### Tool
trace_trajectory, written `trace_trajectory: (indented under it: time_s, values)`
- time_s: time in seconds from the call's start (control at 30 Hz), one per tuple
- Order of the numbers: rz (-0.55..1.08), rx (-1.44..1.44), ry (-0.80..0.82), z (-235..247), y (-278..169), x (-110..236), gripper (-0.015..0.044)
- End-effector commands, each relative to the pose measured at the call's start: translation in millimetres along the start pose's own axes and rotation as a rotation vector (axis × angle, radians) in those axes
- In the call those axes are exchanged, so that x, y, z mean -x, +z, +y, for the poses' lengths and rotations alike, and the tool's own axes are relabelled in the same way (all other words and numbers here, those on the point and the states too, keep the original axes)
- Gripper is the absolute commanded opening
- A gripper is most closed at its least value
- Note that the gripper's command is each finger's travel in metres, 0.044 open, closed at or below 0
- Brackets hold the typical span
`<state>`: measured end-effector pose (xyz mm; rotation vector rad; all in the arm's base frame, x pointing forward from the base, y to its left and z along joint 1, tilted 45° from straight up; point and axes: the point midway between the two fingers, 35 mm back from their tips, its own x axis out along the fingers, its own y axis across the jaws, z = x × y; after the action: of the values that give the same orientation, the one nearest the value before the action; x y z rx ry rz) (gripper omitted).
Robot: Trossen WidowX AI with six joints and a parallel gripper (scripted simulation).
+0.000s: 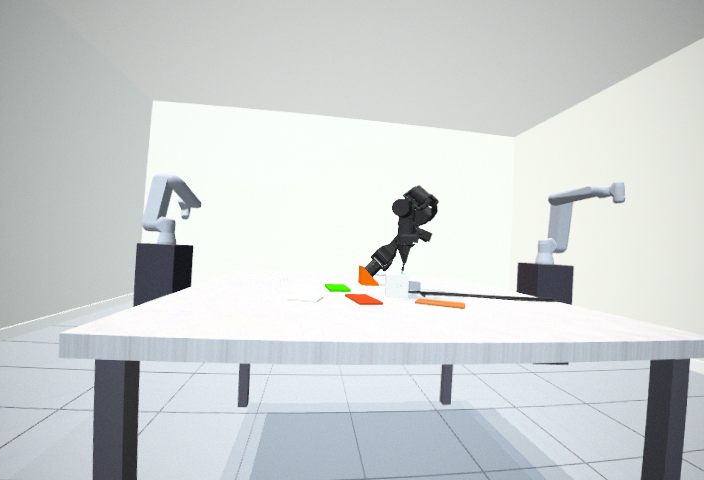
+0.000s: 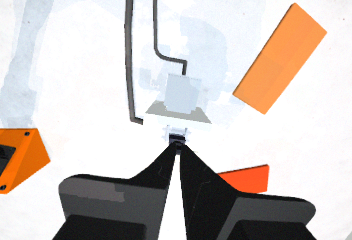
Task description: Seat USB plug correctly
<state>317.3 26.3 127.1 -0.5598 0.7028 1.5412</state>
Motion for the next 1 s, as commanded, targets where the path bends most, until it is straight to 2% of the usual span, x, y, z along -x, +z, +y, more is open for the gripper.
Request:
trace_trajectory:
  time_s: [0.0,0.97]
  values:
    - [-0.003,-0.003,-0.001,0.2,0.3,-0.8,0.0]
    - [-0.004,-0.003,-0.001,0.2,0.4,-4.3,0.0]
